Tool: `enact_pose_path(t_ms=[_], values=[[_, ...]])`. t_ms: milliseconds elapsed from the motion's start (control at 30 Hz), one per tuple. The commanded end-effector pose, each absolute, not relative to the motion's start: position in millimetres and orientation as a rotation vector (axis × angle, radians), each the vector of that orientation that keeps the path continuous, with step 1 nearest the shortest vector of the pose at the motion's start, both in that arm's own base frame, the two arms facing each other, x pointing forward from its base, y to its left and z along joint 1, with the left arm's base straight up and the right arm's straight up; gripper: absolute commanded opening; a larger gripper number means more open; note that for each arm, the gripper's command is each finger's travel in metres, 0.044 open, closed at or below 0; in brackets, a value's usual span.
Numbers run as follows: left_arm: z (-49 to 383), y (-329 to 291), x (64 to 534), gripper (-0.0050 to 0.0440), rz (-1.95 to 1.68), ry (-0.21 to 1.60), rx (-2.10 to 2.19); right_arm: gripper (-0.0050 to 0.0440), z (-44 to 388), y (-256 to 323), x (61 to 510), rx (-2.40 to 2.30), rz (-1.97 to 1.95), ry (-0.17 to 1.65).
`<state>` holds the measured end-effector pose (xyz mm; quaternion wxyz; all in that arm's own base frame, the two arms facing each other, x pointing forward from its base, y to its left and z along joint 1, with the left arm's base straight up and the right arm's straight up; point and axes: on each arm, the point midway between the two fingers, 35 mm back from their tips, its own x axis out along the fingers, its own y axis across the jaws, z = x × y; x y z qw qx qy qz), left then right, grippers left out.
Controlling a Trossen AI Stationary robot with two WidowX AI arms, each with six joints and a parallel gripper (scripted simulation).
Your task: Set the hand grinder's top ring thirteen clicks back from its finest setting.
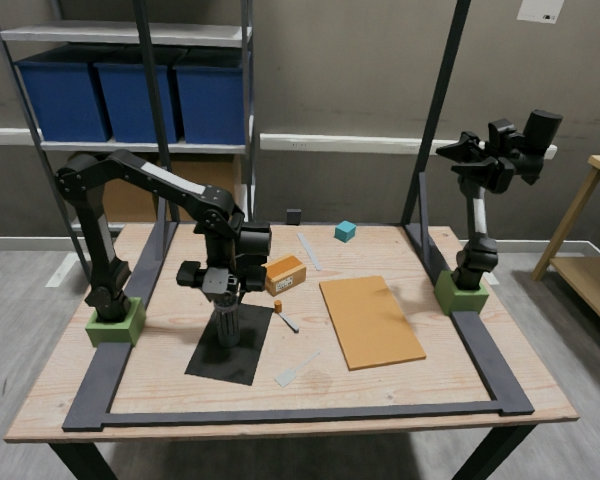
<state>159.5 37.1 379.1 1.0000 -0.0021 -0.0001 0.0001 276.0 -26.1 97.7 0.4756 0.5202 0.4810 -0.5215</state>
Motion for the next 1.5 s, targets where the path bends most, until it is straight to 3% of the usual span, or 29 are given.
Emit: enact_pose_path(t_ms=[0,1467], values=[[382.5,36.9,159.6,0.04,-0.001,-0.002,0.004,0.0298,106.3,-27.2,279.7,1.286,-1.251,1.147],[382.5,36.9,159.6,0.04,-0.001,-0.002,0.004,0.0285,105.8,-27.4,278.8,1.286,-1.251,1.147]])
